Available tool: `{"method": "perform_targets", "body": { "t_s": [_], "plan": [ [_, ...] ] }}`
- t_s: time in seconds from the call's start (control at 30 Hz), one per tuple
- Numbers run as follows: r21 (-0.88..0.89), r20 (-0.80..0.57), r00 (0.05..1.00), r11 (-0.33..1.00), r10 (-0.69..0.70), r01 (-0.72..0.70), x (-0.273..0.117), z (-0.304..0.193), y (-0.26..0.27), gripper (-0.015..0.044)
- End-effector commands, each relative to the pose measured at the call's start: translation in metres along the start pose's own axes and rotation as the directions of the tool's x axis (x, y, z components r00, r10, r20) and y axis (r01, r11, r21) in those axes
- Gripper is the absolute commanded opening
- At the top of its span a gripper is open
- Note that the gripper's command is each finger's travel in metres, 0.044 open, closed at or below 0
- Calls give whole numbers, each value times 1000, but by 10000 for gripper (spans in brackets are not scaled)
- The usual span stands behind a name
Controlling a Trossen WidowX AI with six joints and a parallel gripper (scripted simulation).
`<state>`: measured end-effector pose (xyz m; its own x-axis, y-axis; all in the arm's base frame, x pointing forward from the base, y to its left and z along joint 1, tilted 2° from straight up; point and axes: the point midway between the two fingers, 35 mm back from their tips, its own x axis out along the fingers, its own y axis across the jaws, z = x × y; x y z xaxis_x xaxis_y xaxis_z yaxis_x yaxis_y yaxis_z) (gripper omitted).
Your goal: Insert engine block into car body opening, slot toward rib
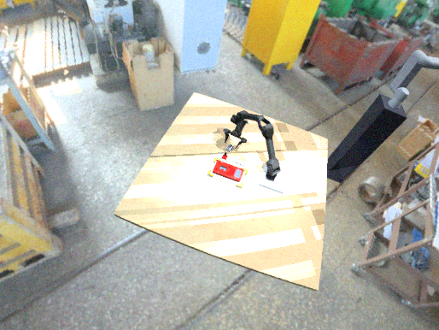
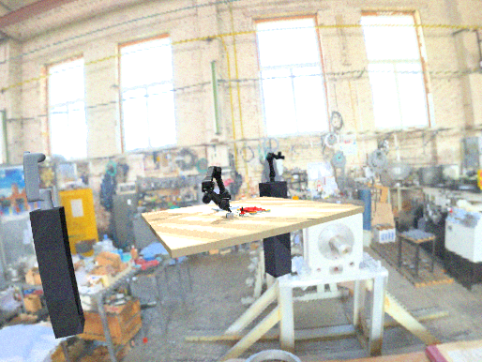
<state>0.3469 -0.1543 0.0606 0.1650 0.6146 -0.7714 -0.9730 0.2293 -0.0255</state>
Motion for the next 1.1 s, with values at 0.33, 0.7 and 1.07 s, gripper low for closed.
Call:
{"method": "perform_targets", "body": {
  "t_s": [0.33, 0.7, 1.07],
  "plan": [
    [1, -2, 1000, 1000, -4, 4, -7, -1, 0, 440],
    [1, -7, 1000, 1000, -2, 2, -7, -1, 0, 440],
    [9, -328, 942, 997, 70, -71, -11, 22, 2, 440]
  ]
}}
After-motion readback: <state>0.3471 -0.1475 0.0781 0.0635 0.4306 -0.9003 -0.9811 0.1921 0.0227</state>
